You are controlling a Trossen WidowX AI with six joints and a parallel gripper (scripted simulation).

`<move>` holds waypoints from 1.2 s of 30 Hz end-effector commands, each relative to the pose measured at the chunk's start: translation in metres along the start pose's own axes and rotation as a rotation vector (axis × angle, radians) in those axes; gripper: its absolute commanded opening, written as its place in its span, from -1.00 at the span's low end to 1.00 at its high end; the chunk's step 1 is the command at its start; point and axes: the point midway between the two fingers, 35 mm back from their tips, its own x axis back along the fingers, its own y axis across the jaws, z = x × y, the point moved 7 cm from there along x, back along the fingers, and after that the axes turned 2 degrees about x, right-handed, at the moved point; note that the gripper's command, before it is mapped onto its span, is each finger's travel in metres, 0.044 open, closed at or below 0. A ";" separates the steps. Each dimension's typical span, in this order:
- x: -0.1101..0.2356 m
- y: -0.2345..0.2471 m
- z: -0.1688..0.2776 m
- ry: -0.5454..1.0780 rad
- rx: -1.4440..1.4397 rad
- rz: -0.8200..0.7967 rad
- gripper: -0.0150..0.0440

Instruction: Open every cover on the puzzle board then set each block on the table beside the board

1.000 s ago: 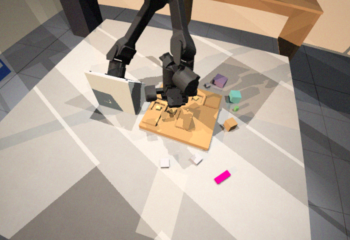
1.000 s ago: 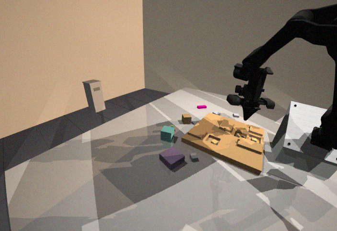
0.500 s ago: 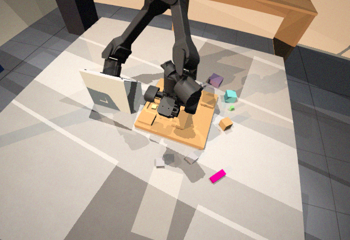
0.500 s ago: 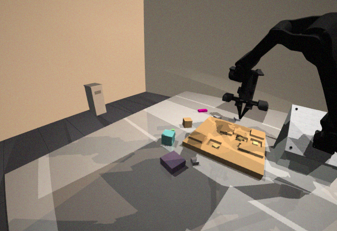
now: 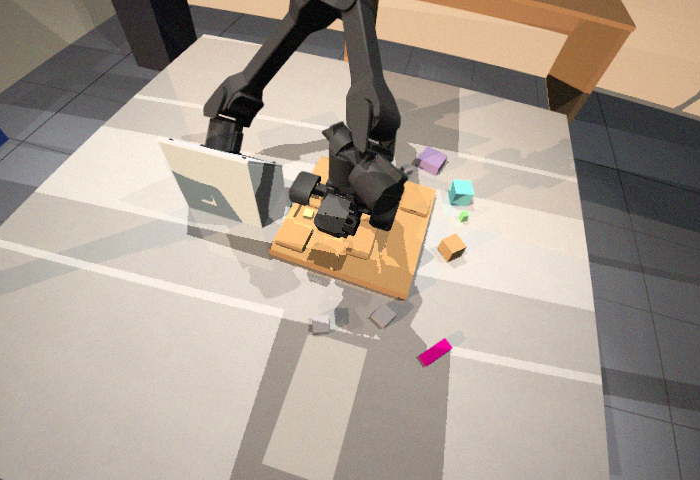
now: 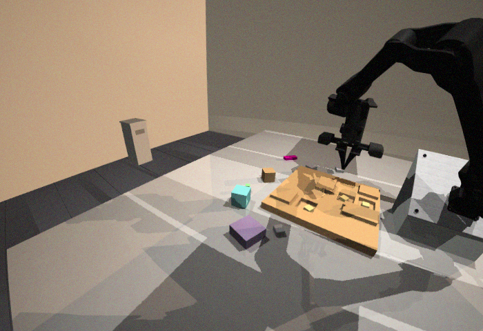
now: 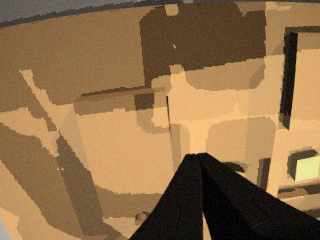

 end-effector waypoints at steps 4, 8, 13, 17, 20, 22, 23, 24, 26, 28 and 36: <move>0.000 0.000 0.000 -0.003 -0.006 0.004 -0.49; -0.002 0.000 -0.001 -0.003 -0.006 0.004 -0.49; -0.007 0.000 -0.001 -0.003 -0.006 0.004 -0.49; -0.011 0.000 -0.001 -0.003 -0.006 0.004 -0.49; -0.014 0.001 -0.001 -0.003 -0.006 0.003 -0.49; -0.016 0.001 -0.001 -0.003 -0.006 0.003 -0.49; -0.017 0.001 -0.001 -0.003 -0.006 0.003 -0.49; -0.018 0.001 -0.001 -0.003 -0.006 0.003 -0.49; -0.020 0.001 -0.001 -0.003 -0.006 0.003 -0.49; -0.022 0.001 -0.001 -0.003 -0.006 0.003 -0.49; -0.029 0.001 -0.001 -0.003 -0.006 0.003 -0.49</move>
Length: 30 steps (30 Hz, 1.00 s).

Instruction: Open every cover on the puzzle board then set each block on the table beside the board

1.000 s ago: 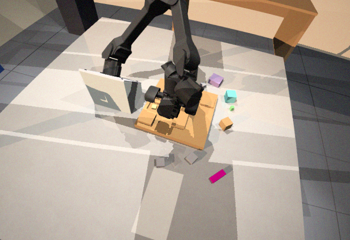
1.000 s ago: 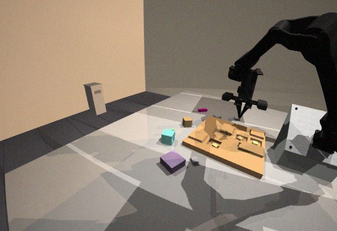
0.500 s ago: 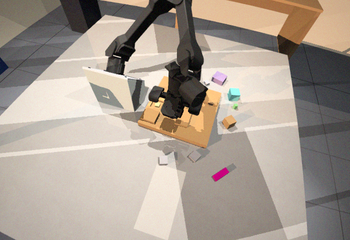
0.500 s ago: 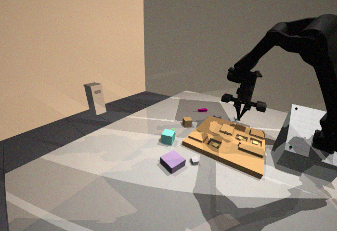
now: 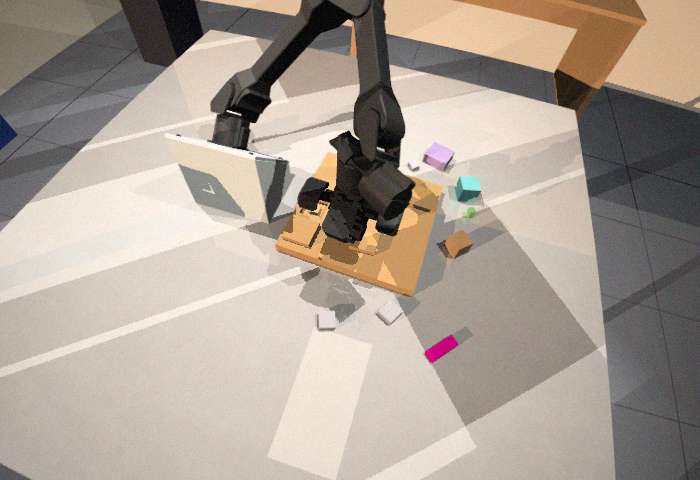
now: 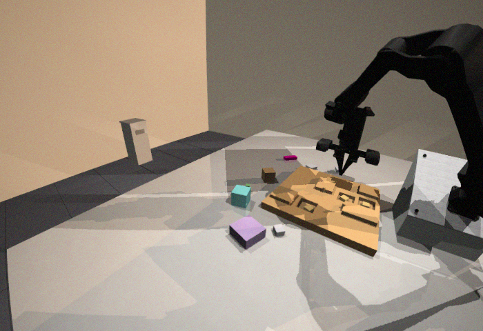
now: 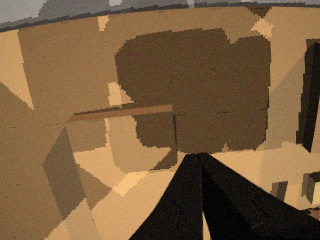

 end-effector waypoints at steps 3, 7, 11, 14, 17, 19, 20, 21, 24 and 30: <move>-0.009 -0.002 0.001 0.008 -0.007 0.005 -0.49; -0.013 -0.002 0.001 0.008 -0.007 0.005 -0.49; -0.017 -0.002 0.001 0.008 -0.007 0.005 -0.49; -0.020 -0.002 0.001 0.008 -0.007 0.005 -0.49; -0.023 -0.002 0.001 0.009 -0.007 0.005 -0.49; -0.025 -0.002 0.001 0.009 -0.007 0.005 -0.49; -0.026 -0.003 0.001 0.009 -0.007 0.005 -0.49; -0.027 -0.003 0.001 0.009 -0.007 0.005 -0.49; -0.030 -0.003 0.001 0.009 -0.007 0.005 -0.49; -0.035 -0.003 0.002 0.010 -0.007 0.005 -0.49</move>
